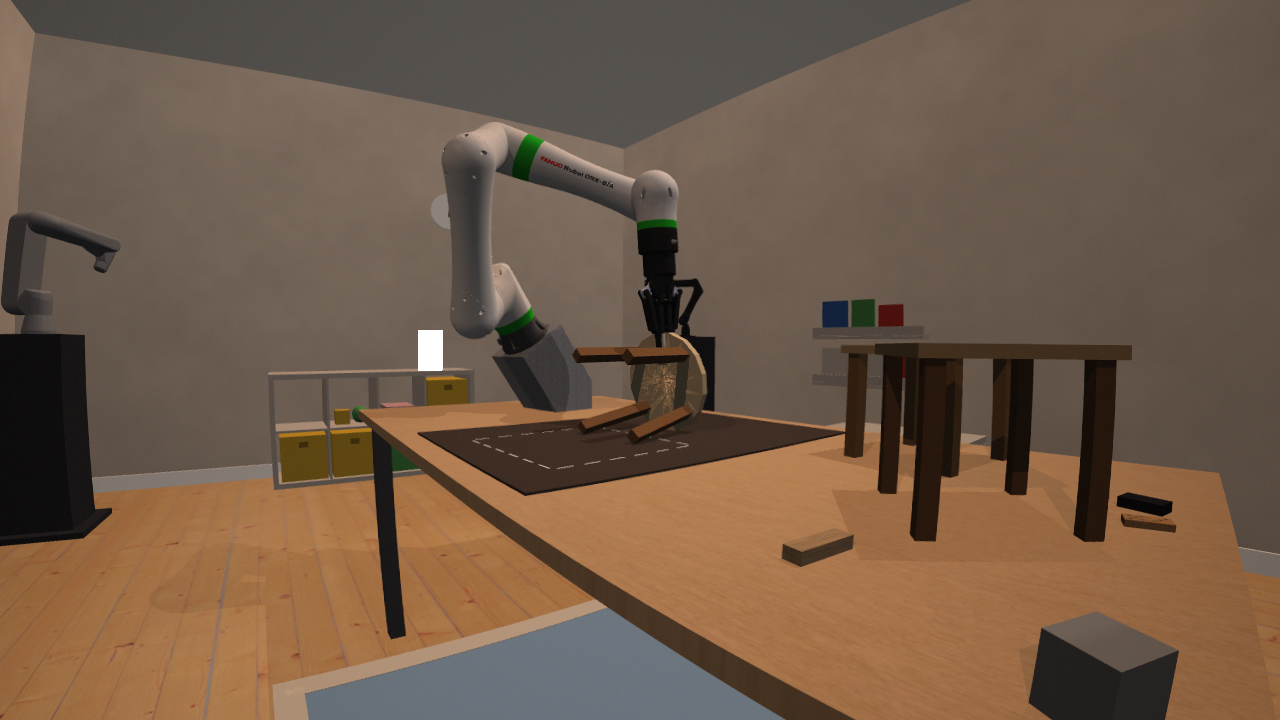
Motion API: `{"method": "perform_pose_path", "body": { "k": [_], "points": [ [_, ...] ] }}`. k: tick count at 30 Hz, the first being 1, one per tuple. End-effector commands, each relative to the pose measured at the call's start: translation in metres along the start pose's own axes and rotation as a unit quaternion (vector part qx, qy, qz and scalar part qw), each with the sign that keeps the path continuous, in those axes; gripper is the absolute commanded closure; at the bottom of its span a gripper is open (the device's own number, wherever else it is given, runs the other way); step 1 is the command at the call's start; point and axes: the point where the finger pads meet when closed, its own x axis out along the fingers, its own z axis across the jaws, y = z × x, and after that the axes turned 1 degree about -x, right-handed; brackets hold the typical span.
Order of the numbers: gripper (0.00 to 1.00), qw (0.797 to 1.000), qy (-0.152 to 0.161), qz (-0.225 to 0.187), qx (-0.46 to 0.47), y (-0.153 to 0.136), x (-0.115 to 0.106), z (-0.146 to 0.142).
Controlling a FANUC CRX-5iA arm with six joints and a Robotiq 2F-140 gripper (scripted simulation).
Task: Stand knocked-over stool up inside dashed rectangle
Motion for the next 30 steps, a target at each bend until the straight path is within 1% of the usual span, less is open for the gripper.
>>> {"method": "perform_pose_path", "body": {
  "k": [1, 17, 22, 29, 30],
  "points": [
    [0.90, 1.000, 0.000, 0.001, 0.000, 0.0006, -0.0008, -0.0002],
    [0.90, 1.000, 0.007, 0.000, 0.000, 0.0004, -0.0010, 0.0002],
    [0.90, 1.000, 0.018, 0.000, 0.000, 0.0002, -0.0013, 0.0008],
    [0.90, 0.999, 0.045, 0.001, 0.000, 0.0002, -0.0028, 0.0023],
    [0.90, 0.999, 0.045, 0.001, 0.000, 0.0002, -0.0028, 0.0023]
  ]
}}
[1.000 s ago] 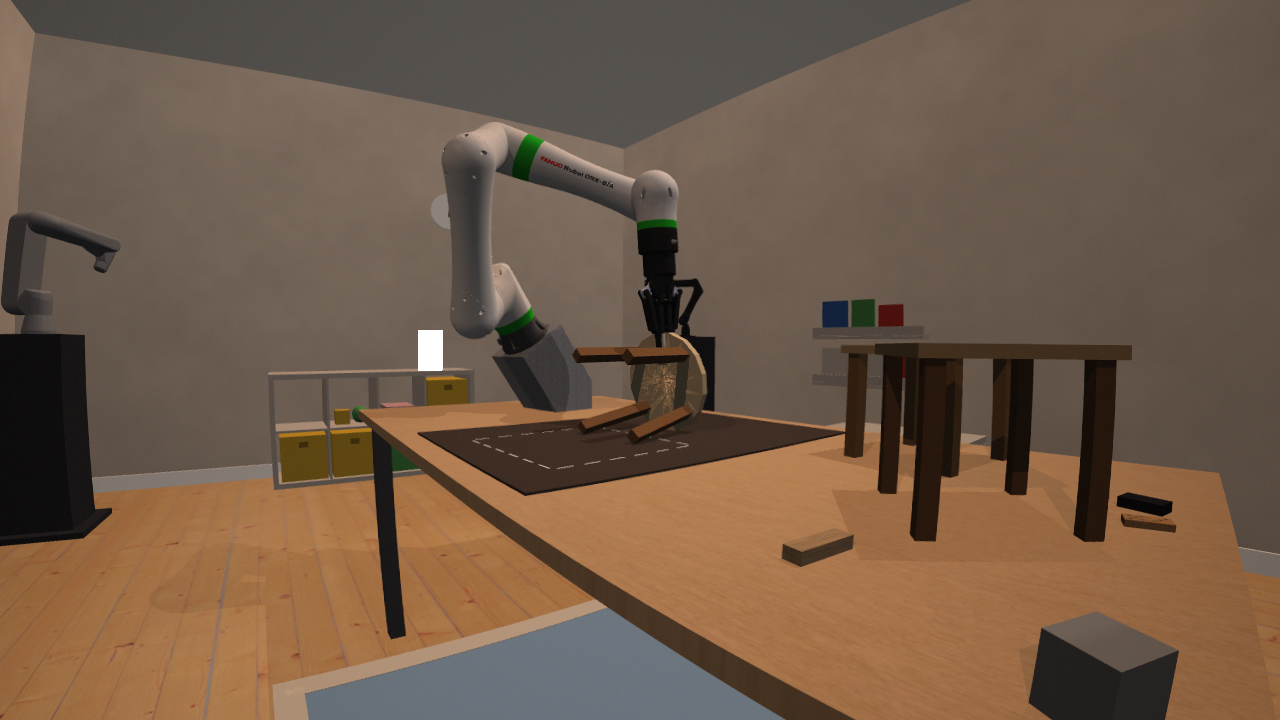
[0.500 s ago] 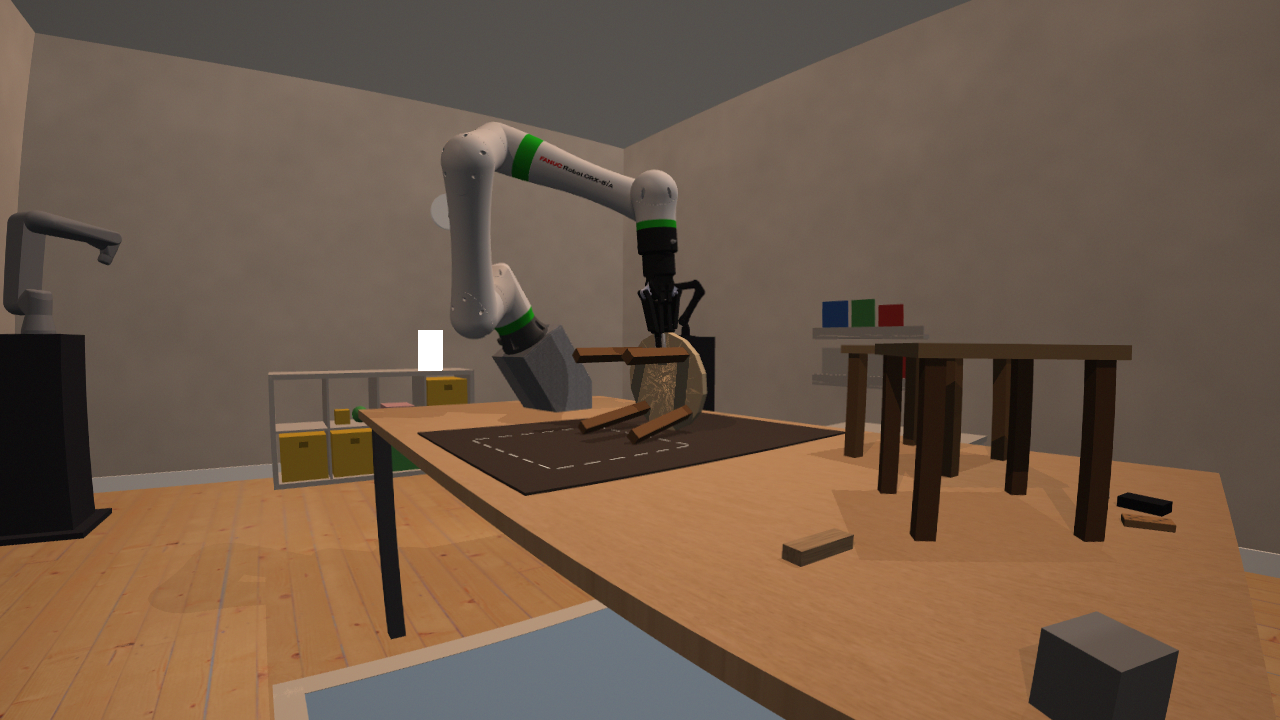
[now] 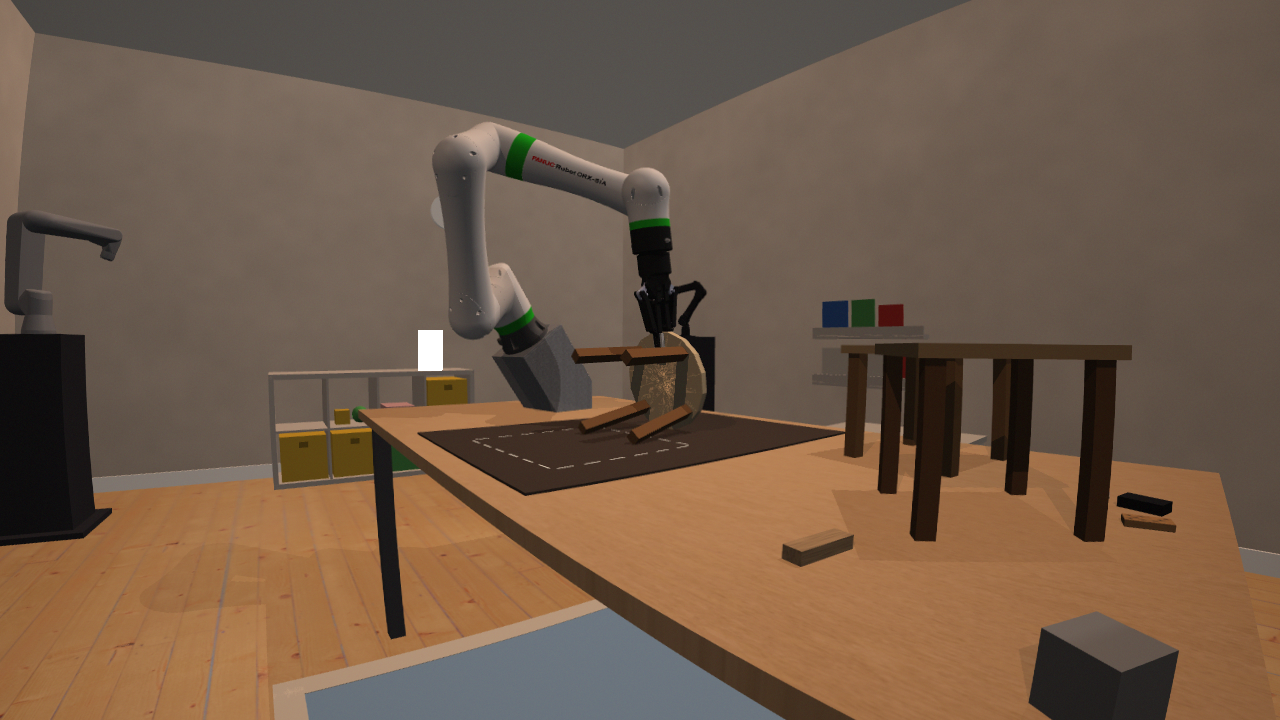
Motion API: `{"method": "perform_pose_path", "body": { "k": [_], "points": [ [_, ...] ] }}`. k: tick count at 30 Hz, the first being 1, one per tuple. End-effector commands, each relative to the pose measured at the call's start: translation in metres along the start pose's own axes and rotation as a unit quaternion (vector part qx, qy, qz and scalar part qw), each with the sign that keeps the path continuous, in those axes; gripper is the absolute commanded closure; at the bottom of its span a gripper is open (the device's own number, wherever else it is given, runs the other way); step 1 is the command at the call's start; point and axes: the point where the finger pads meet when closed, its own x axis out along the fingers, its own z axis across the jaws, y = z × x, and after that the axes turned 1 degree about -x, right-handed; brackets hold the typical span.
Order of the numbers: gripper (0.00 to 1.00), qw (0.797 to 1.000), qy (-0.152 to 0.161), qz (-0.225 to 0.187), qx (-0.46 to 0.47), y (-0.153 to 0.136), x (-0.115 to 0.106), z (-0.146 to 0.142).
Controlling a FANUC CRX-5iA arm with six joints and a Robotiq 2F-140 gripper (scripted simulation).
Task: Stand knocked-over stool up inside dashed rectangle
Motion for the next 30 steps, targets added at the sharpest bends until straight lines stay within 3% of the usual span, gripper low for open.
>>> {"method": "perform_pose_path", "body": {
  "k": [1, 4, 9, 16, 19, 22, 27, 30],
  "points": [
    [0.90, 1.000, 0.006, 0.000, 0.000, 0.000, -0.001, -0.001],
    [0.90, 1.000, 0.022, 0.002, 0.000, 0.001, -0.002, 0.000],
    [0.90, 1.000, 0.022, 0.002, 0.000, 0.000, -0.022, 0.018],
    [0.90, 0.997, 0.075, 0.002, 0.000, 0.000, -0.025, 0.021],
    [0.90, 0.997, 0.082, 0.003, 0.000, 0.000, -0.026, 0.023],
    [0.90, 0.996, 0.086, 0.003, 0.000, 0.000, -0.044, 0.042],
    [0.90, 0.991, 0.135, 0.003, 0.000, -0.001, -0.045, 0.045],
    [0.90, 0.989, 0.145, 0.004, 0.000, -0.001, -0.062, 0.069]
  ]
}}
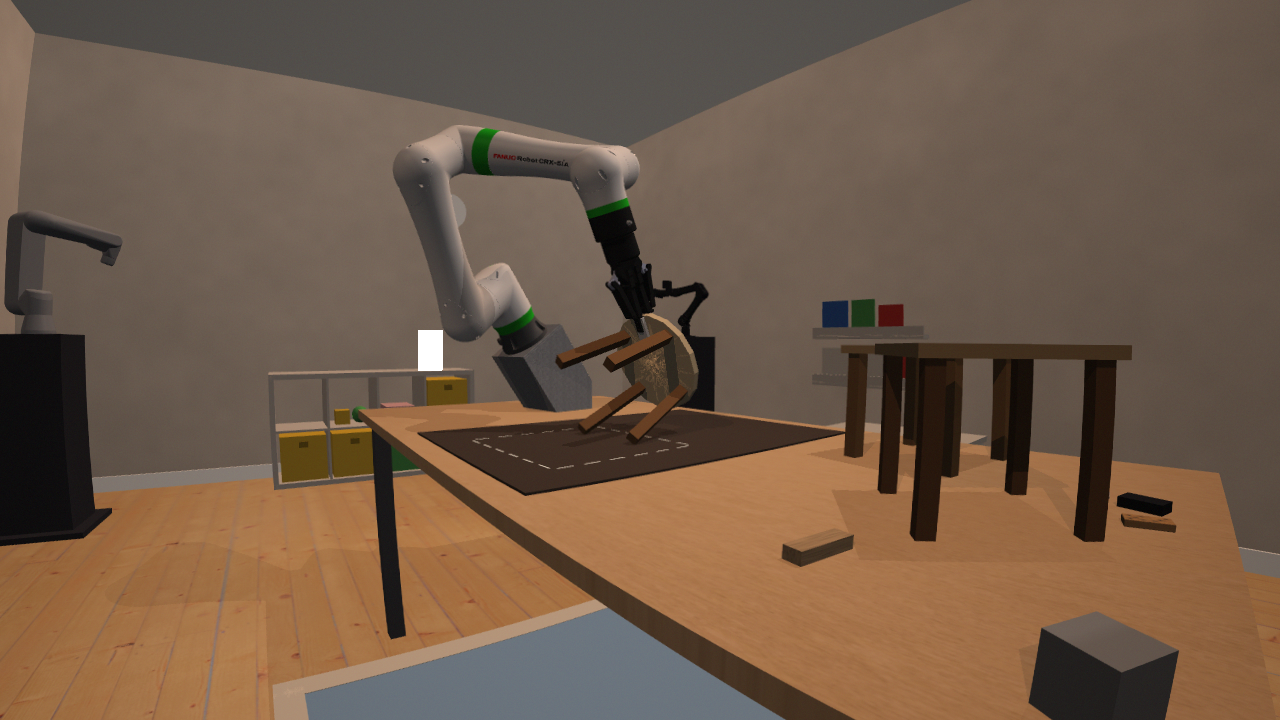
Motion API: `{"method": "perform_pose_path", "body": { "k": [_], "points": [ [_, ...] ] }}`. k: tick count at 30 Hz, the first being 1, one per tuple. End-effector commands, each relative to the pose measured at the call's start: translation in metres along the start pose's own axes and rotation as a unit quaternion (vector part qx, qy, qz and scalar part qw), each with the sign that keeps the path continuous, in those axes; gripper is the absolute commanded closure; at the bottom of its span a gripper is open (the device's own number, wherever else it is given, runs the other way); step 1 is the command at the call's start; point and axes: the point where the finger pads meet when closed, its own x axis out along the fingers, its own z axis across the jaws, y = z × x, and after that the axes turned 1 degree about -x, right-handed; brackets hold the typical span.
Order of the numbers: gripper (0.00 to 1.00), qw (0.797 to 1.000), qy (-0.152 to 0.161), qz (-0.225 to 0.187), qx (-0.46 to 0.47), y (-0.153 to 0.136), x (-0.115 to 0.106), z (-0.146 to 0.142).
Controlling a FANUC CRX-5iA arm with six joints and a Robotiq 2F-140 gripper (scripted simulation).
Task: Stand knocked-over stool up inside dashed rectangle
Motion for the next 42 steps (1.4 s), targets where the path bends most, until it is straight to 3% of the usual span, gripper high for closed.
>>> {"method": "perform_pose_path", "body": {
  "k": [1, 7, 9, 13, 16, 20, 22, 24, 28, 31, 34, 37, 39, 42],
  "points": [
    [0.90, 1.000, 0.025, -0.003, -0.001, -0.001, -0.019, 0.016],
    [0.90, 0.997, 0.071, -0.001, -0.001, -0.001, -0.021, 0.018],
    [0.90, 0.997, 0.073, -0.001, -0.001, -0.001, -0.040, 0.038],
    [0.90, 0.992, 0.123, -0.001, 0.000, -0.001, -0.042, 0.041],
    [0.90, 0.990, 0.138, 0.000, 0.000, -0.001, -0.059, 0.065],
    [0.90, 0.982, 0.191, 0.001, 0.000, -0.001, -0.061, 0.068],
    [0.90, 0.982, 0.191, 0.001, 0.000, -0.001, -0.061, 0.068],
    [0.90, 0.981, 0.192, 0.001, 0.000, -0.002, -0.074, 0.092],
    [0.90, 0.969, 0.246, 0.001, 0.000, -0.002, -0.076, 0.096],
    [0.90, 0.966, 0.259, 0.002, 0.000, -0.002, -0.086, 0.122],
    [0.90, 0.954, 0.301, 0.002, 0.000, -0.002, -0.087, 0.125],
    [0.90, 0.951, 0.309, 0.003, 0.000, -0.002, -0.094, 0.151],
    [0.90, 0.951, 0.309, 0.003, 0.000, -0.002, -0.094, 0.151],
    [0.90, 0.936, 0.351, 0.003, 0.000, -0.003, -0.094, 0.155]
  ]
}}
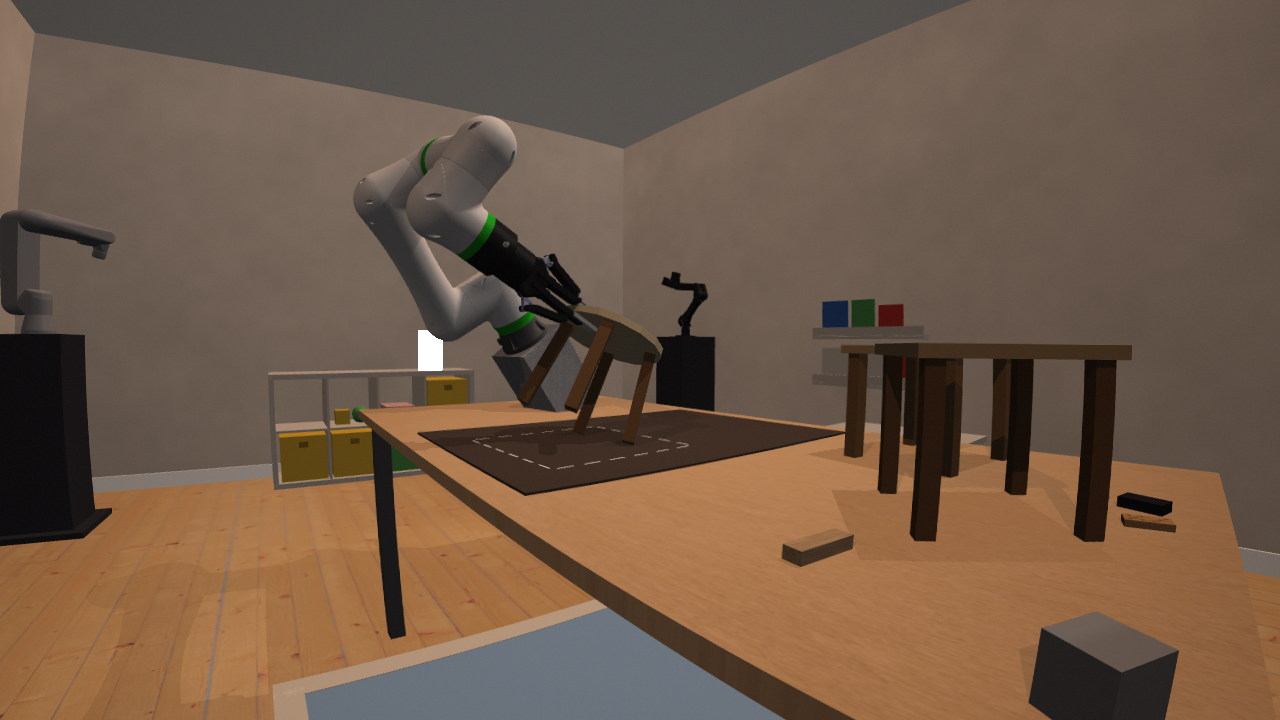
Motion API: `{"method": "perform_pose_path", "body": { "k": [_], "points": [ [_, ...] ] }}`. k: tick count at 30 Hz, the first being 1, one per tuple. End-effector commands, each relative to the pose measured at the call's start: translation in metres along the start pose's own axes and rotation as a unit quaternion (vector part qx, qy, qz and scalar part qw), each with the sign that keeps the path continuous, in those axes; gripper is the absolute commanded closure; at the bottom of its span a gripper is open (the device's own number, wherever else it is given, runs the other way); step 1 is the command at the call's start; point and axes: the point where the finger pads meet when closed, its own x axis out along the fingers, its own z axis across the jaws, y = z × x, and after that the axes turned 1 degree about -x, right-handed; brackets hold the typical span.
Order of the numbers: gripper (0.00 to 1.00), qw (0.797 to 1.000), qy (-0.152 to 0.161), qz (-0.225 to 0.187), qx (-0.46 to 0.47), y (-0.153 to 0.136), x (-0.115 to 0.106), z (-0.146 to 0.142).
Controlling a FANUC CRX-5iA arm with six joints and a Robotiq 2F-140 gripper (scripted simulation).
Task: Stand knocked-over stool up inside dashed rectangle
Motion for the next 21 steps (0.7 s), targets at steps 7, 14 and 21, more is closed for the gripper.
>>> {"method": "perform_pose_path", "body": {
  "k": [7, 14, 21],
  "points": [
    [0.90, 0.995, 0.098, -0.002, 0.001, 0.001, -0.024, 0.024],
    [0.90, 0.993, 0.117, -0.001, 0.000, 0.001, -0.041, 0.045],
    [0.90, 0.984, 0.177, 0.000, 0.000, 0.001, -0.050, 0.059]
  ]
}}
